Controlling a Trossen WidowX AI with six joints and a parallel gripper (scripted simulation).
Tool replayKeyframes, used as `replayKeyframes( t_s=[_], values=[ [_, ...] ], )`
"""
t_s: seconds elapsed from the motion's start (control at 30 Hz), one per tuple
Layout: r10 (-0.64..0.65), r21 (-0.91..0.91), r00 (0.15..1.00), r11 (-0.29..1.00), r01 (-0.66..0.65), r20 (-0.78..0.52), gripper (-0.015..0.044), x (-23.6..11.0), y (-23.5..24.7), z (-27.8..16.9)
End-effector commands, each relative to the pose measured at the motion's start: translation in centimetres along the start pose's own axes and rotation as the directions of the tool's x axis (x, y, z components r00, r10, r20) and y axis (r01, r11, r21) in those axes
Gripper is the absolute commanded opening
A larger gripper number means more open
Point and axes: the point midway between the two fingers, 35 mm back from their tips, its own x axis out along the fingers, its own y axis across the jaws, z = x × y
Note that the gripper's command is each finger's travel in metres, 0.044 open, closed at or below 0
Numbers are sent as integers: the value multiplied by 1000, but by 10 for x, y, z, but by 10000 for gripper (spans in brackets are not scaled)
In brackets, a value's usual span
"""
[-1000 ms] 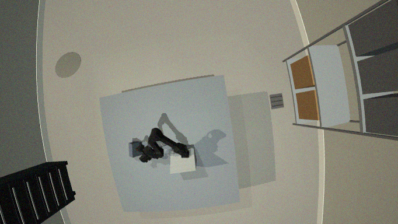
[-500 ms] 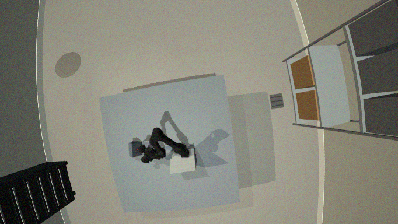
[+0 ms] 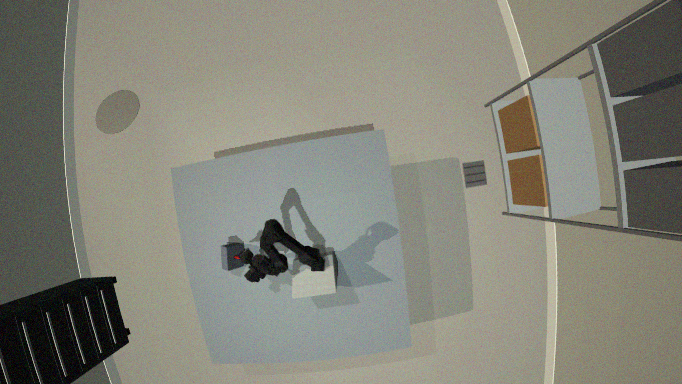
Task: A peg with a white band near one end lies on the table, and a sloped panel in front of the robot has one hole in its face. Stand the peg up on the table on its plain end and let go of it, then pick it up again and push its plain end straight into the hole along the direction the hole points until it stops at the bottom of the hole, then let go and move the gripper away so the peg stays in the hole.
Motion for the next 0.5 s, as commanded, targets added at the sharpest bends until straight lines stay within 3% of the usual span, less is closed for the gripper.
replayKeyframes(
  t_s=[0.0,0.47],
  values=[
    [-3,6,1000,1000,3,-4,440,-8,-1,-1],
    [-1,3,1000,1000,1,-5,440,-26,1,2]
  ],
)
